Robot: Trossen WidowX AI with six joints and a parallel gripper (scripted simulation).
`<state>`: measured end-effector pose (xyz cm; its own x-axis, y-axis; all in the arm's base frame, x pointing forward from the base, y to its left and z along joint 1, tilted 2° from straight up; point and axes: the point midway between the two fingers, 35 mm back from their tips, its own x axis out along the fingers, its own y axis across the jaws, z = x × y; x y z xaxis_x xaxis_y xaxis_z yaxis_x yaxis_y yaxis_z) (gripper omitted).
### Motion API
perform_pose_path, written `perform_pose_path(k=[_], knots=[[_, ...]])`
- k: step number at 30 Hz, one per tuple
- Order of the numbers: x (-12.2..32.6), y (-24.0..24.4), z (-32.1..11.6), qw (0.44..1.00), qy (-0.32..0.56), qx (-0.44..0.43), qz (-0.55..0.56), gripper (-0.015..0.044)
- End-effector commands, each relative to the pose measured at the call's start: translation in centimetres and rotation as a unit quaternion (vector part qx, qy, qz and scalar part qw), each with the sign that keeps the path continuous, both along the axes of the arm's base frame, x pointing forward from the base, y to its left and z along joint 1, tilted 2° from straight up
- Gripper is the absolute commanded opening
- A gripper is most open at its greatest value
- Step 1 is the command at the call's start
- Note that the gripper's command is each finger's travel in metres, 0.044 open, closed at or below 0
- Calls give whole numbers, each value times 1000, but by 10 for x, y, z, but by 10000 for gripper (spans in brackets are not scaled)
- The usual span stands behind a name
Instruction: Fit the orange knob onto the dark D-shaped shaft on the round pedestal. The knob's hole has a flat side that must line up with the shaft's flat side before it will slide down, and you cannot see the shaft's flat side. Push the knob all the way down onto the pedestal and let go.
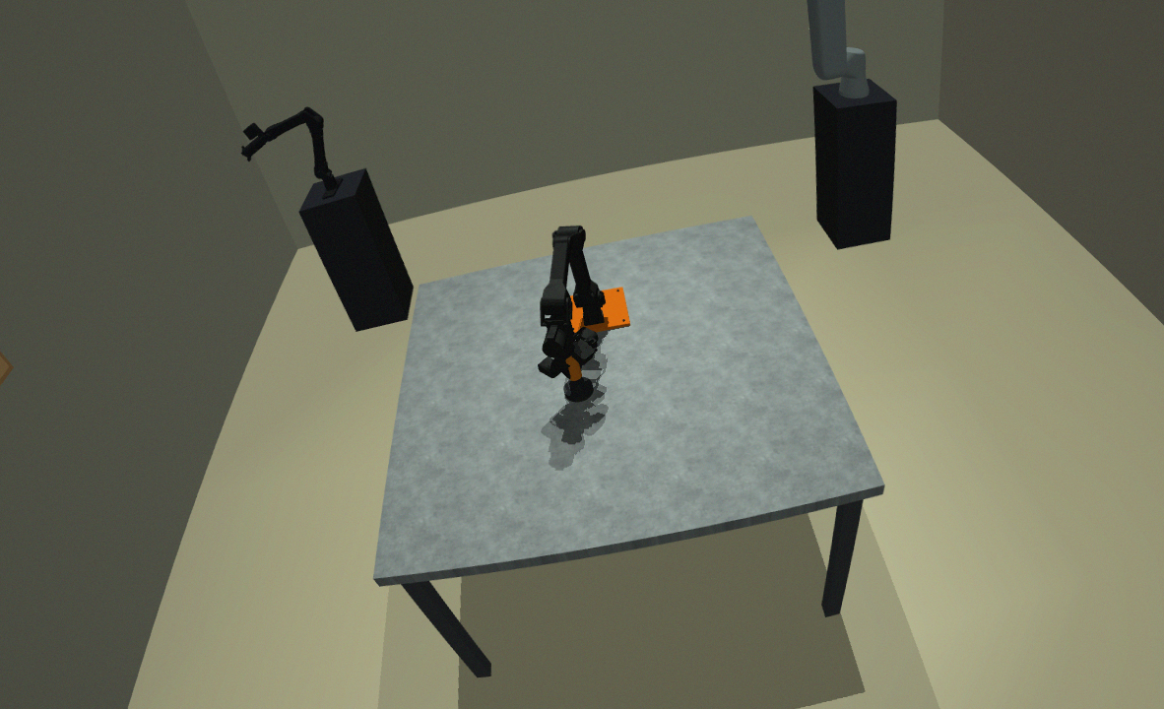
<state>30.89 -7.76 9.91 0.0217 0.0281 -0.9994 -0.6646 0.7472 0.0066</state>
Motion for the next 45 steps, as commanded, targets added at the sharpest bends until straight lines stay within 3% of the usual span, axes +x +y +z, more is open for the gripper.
perform_pose_path(k=[1, 41, 45], knots=[[-1, 1, 2, 1000, -4, 1, 9, 0], [4, 0, 2, 1000, -4, 1, 9, 0], [3, 0, 2, 999, -6, -1, 52, 0]])
